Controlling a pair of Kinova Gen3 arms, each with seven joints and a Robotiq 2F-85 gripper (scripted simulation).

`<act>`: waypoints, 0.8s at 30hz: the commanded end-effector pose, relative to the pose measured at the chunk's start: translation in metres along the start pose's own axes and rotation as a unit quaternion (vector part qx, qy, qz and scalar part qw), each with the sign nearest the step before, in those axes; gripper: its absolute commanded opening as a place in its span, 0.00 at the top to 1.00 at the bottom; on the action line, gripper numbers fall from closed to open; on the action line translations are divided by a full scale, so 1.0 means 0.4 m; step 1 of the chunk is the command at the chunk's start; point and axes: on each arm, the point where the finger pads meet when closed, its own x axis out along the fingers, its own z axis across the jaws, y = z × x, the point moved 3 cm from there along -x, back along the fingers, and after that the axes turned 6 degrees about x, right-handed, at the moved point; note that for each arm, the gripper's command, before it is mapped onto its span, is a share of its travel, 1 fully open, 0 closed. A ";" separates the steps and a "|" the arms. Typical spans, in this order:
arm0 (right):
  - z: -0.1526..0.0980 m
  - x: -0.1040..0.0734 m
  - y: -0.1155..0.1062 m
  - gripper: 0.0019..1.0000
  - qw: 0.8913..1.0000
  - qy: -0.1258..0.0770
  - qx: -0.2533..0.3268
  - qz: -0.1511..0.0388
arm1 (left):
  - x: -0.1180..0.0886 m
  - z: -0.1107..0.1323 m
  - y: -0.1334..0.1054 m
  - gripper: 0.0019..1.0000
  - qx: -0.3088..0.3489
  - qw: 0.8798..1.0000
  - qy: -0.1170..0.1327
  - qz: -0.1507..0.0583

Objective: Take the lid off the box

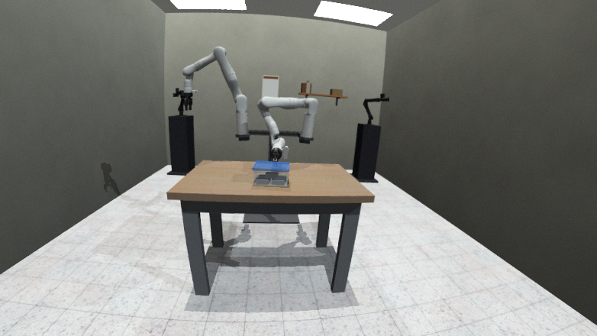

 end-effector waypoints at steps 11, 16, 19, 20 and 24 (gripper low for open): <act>0.000 -0.002 -0.001 0.00 1.000 0.000 0.000 -0.001 | 0.001 0.007 0.000 0.77 -0.001 1.000 0.001 0.000; 0.000 -0.002 -0.001 0.00 1.000 0.000 0.000 -0.001 | 0.000 0.008 0.000 0.77 -0.001 1.000 0.003 0.000; 0.000 -0.002 -0.001 0.00 1.000 0.000 0.000 -0.001 | 0.000 0.011 0.000 0.77 -0.001 1.000 0.005 -0.001; 0.000 -0.002 -0.001 0.00 1.000 0.000 0.000 -0.001 | 0.000 0.012 0.000 0.77 -0.001 1.000 0.006 -0.001; 0.000 -0.002 -0.001 0.00 1.000 0.000 0.000 -0.001 | -0.001 0.016 0.001 0.77 -0.001 1.000 0.011 -0.001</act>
